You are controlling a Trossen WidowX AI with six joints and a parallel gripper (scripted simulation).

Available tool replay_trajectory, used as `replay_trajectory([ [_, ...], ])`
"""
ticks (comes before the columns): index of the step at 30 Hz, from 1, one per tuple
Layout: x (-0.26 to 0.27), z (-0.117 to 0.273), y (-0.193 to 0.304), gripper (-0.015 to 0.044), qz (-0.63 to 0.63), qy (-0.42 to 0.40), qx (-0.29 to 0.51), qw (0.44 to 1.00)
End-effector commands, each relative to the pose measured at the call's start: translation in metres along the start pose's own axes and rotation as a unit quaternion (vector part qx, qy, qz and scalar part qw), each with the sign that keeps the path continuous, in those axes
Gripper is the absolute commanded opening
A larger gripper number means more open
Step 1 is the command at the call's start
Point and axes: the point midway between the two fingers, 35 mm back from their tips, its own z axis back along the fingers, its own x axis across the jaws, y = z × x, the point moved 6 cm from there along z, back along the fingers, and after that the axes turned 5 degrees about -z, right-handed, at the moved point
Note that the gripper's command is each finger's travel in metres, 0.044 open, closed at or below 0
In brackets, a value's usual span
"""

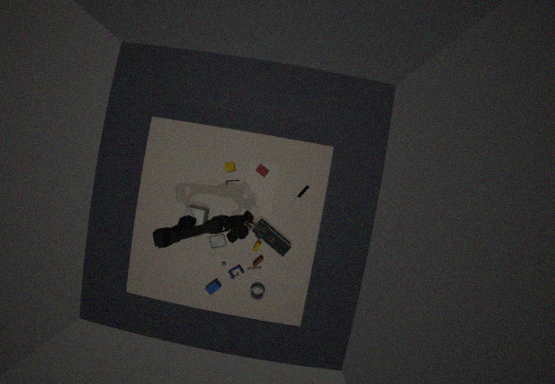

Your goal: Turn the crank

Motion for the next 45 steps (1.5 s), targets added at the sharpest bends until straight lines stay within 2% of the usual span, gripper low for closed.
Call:
replay_trajectory([
  [1, -0.002, 0.003, 0.002, 0.044, -0.011, 0.008, -0.007, 1.0],
  [11, -0.005, -0.029, 0.033, 0.044, -0.011, 0.008, -0.007, 1.0],
  [45, -0.007, -0.065, 0.068, 0.044, -0.011, 0.008, -0.007, 1.0],
])
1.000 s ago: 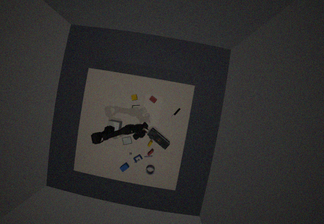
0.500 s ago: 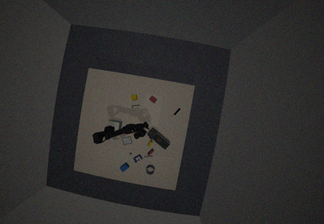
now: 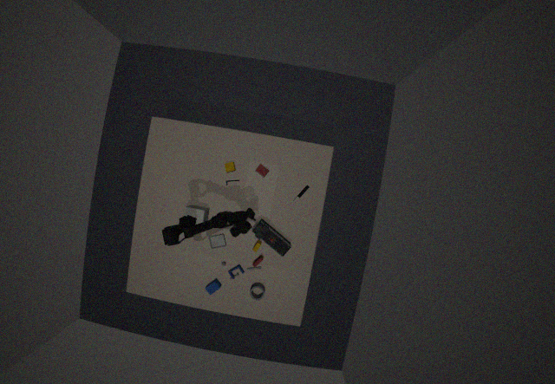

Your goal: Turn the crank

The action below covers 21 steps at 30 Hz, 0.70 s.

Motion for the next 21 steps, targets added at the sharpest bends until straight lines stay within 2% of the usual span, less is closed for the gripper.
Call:
replay_trajectory([
  [1, -0.0016, -0.0051, 0.0057, 0.044, -0.002, 0.002, -0.002, 1.0],
  [8, -0.003, -0.011, 0.0123, 0.044, -0.002, 0.002, -0.002, 1.0],
  [21, -0.003, -0.011, 0.0123, 0.0099, -0.002, 0.002, -0.002, 1.0],
])
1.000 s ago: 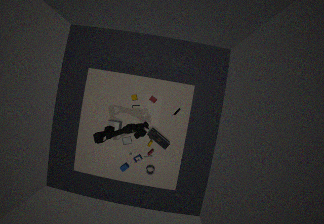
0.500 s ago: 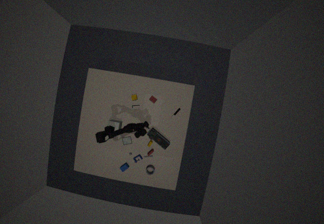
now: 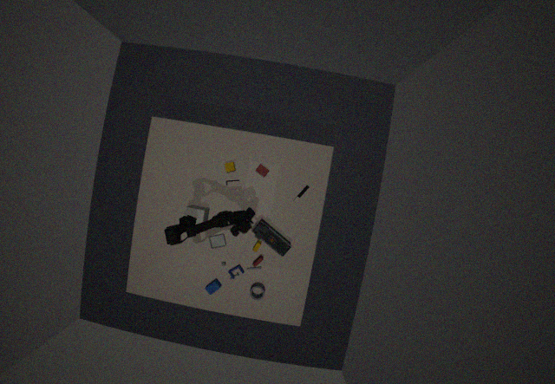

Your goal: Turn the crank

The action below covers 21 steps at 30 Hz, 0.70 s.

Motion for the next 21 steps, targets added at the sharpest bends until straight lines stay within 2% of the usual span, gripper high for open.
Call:
replay_trajectory([
  [1, -0.0001, -0.0001, -0.0002, 0.0072, -0.003, 0.001, -0.002, 1.0],
  [4, -0.0001, -0.0001, -0.0002, 0.0, -0.003, 0.001, -0.002, 1.0],
  [21, -0.0022, -0.0012, 0.0015, 0.0, -0.003, 0.001, -0.002, 1.0],
])
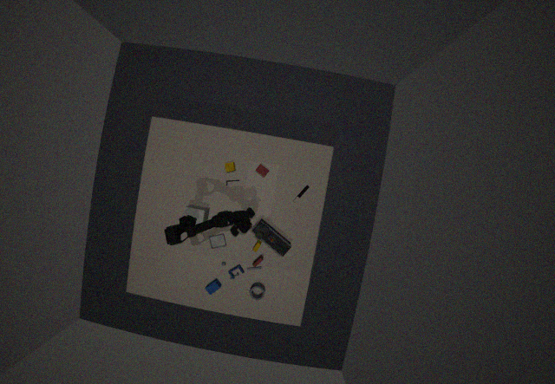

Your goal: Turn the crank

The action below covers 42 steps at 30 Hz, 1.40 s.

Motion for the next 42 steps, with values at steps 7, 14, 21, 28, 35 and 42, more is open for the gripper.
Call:
replay_trajectory([
  [7, -0.0052, -0.0024, 0.002, 0.0, -0.001, 0.001, -0.001, 1.0],
  [14, -0.0091, -0.0044, 0.0038, 0.0, -0.001, 0.001, -0.001, 1.0],
  [21, -0.0099, -0.0052, 0.0047, 0.0, -0.001, 0.002, -0.001, 1.0],
  [28, -0.0105, -0.0058, 0.0052, 0.0, -0.001, 0.002, -0.001, 1.0],
  [35, -0.0111, -0.0064, 0.0057, 0.0, -0.001, 0.002, -0.001, 1.0],
  [42, -0.0118, -0.0071, 0.0063, 0.0, -0.001, 0.002, -0.001, 1.0],
])
